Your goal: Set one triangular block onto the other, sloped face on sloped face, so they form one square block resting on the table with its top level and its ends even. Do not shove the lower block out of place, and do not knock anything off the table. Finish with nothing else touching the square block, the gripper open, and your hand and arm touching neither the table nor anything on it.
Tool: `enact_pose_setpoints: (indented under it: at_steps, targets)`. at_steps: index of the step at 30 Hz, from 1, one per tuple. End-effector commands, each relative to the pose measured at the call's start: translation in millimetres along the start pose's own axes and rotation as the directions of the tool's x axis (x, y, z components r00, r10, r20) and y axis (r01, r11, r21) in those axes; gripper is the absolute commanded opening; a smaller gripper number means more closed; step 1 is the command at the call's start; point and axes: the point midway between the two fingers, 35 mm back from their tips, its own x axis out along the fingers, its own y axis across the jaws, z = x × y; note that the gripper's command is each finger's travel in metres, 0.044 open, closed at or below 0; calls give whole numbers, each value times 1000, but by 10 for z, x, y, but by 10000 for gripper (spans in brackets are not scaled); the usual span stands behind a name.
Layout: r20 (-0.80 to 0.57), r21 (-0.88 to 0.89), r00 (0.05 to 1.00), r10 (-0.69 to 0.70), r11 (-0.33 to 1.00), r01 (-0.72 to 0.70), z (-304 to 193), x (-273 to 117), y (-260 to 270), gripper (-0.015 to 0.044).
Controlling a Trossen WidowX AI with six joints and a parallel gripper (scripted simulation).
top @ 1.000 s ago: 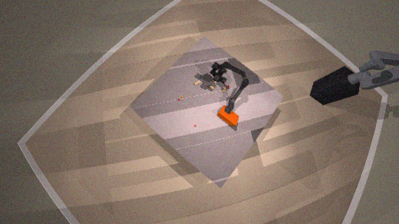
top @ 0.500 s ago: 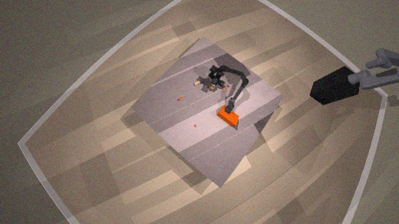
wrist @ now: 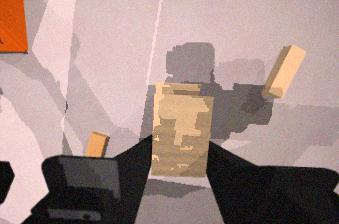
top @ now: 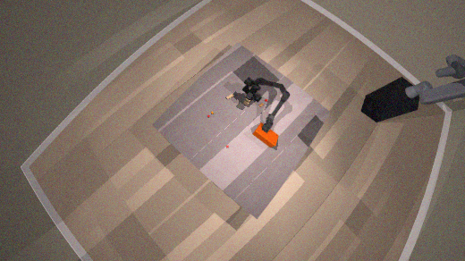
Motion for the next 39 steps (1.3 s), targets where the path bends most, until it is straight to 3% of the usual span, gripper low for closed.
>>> enact_pose_setpoints:
  at_steps: [1,39]
  targets:
    - [-1,-8,1000,3,1000,-3,6,10,7,0]
    - [-1,-13,1000,3,1000,-3,29,89,19,0]
